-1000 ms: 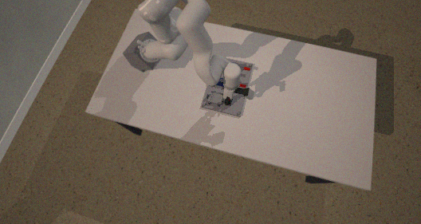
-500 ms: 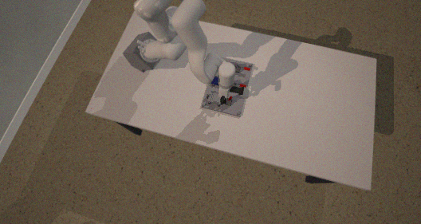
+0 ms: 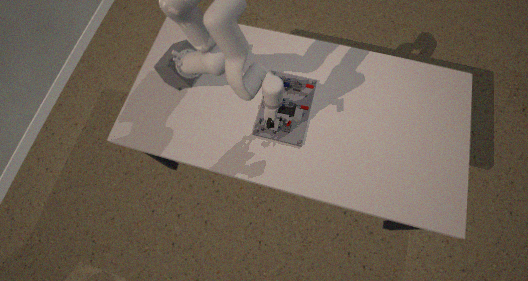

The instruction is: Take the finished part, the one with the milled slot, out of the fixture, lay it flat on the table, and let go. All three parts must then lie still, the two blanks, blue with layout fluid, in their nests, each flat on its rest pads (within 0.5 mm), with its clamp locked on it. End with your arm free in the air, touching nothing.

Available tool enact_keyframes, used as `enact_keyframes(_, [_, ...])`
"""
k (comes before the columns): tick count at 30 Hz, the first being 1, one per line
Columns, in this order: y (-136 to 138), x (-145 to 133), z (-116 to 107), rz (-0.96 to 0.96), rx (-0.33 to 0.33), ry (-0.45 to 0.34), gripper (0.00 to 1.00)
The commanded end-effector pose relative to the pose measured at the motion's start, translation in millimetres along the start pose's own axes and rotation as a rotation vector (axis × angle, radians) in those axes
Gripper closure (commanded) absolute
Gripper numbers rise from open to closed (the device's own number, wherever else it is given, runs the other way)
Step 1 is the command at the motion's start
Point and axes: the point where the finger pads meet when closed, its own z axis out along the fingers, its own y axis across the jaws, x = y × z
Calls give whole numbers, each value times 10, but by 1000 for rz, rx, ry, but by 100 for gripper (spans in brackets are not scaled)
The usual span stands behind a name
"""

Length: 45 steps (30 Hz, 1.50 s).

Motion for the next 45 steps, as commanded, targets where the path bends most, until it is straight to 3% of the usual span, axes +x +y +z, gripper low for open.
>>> enact_keyframes(1, [2,-109,-26,0,1,4,0])
enact_keyframes(20, [2,-158,6,0,1,4,0])
enact_keyframes(45, [2,-156,483,0,1,4,0])
